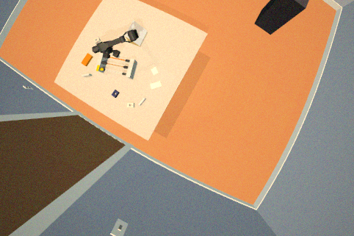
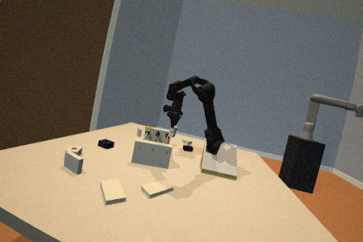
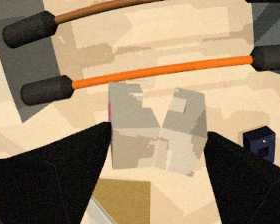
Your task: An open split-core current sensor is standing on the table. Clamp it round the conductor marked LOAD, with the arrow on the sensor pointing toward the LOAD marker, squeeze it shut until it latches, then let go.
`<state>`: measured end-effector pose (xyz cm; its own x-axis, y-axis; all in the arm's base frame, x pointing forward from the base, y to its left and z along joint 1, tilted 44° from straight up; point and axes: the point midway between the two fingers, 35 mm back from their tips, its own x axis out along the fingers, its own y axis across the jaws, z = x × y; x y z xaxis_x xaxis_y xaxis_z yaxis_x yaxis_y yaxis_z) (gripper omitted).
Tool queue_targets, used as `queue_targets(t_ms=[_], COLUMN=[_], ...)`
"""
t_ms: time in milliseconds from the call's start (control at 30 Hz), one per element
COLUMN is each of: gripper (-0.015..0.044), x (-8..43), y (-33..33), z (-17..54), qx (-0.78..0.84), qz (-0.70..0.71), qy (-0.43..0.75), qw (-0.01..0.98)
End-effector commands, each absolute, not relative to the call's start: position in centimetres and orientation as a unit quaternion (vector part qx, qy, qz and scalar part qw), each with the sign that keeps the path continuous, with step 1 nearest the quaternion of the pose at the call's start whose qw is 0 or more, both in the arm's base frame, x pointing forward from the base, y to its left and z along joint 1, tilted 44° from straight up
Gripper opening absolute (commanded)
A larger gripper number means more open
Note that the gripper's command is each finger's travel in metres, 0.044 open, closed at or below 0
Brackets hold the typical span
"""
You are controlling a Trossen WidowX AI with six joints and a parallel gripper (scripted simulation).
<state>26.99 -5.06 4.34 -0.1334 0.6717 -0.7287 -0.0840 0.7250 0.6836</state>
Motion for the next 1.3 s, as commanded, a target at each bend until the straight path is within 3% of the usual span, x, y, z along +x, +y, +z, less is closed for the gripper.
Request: queue_targets(t_ms=[0,1267], gripper=[0.0000,0.0000], x=[28.5,39.8], y=[-5.0,0.0], z=[4.7,6.0], qx=[0.247,0.527], qz=[0.264,-0.125], qy=[0.701,0.737], qw=[0.615,0.404])
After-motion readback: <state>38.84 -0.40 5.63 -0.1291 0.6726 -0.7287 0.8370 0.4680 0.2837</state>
